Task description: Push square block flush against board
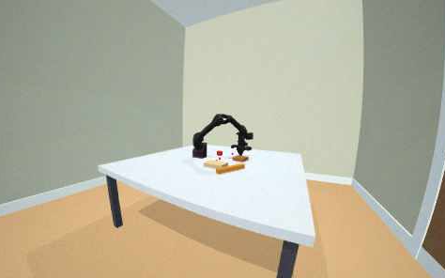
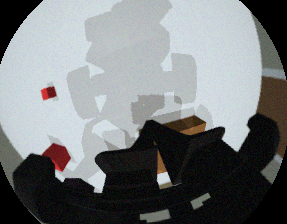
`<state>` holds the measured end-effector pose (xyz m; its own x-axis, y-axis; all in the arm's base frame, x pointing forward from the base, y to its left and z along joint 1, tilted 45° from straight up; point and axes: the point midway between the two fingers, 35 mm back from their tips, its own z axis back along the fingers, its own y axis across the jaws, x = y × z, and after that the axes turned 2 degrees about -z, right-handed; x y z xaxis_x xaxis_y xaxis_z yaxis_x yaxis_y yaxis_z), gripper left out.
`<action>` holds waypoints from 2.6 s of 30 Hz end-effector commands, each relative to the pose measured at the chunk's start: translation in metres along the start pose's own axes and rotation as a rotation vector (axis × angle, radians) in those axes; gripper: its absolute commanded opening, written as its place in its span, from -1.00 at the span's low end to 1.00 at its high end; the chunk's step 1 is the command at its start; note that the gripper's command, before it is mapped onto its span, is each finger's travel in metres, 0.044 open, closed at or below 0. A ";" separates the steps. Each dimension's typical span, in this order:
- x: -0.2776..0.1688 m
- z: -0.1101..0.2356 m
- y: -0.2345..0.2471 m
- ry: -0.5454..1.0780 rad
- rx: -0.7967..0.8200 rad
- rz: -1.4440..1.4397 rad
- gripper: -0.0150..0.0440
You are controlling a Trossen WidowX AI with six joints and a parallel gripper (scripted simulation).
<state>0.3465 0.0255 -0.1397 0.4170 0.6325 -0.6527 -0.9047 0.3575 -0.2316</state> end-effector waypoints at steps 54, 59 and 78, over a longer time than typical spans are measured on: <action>0.016 -0.004 -0.005 0.009 0.002 0.003 -0.49; 0.014 0.023 -0.005 0.009 0.002 0.007 -0.49; -0.016 0.051 -0.002 0.009 0.004 0.157 -0.49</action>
<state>0.3479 0.0508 -0.0947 0.2982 0.6665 -0.6833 -0.9492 0.2827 -0.1384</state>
